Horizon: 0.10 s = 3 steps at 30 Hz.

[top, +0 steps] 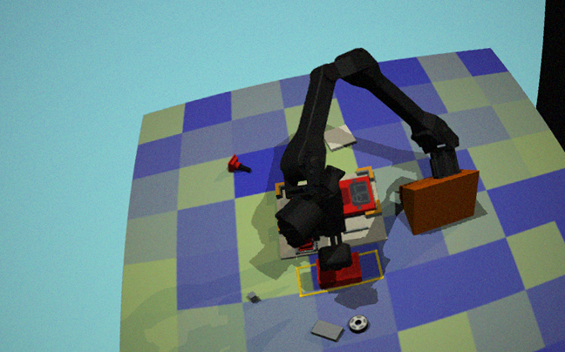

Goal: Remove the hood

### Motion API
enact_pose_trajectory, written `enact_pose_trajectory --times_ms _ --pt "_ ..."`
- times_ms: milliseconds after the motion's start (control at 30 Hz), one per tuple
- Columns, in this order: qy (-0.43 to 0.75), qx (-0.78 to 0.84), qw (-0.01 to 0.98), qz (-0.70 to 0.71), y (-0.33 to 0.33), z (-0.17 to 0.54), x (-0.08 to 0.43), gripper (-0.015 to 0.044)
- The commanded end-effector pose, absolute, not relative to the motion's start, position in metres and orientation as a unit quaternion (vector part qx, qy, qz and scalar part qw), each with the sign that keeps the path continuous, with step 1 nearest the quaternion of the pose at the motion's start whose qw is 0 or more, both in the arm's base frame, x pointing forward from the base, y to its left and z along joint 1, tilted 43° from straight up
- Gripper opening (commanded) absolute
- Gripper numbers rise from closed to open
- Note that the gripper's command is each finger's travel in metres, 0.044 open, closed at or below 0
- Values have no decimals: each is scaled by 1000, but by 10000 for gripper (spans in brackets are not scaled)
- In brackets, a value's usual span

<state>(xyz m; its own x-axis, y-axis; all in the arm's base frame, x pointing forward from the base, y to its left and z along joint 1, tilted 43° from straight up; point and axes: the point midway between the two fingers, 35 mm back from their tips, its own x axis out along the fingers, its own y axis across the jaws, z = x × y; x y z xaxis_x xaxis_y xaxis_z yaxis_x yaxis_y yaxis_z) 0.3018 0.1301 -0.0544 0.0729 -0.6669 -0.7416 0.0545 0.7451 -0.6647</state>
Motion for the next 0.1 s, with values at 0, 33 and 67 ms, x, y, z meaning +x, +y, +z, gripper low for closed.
enact_pose_trajectory --times_ms 0,33,67 --pt "629 -241 691 -261 131 -54 302 440" --pt "629 -241 691 -261 131 -54 302 440" --pt "629 -241 691 -261 131 -54 302 440"
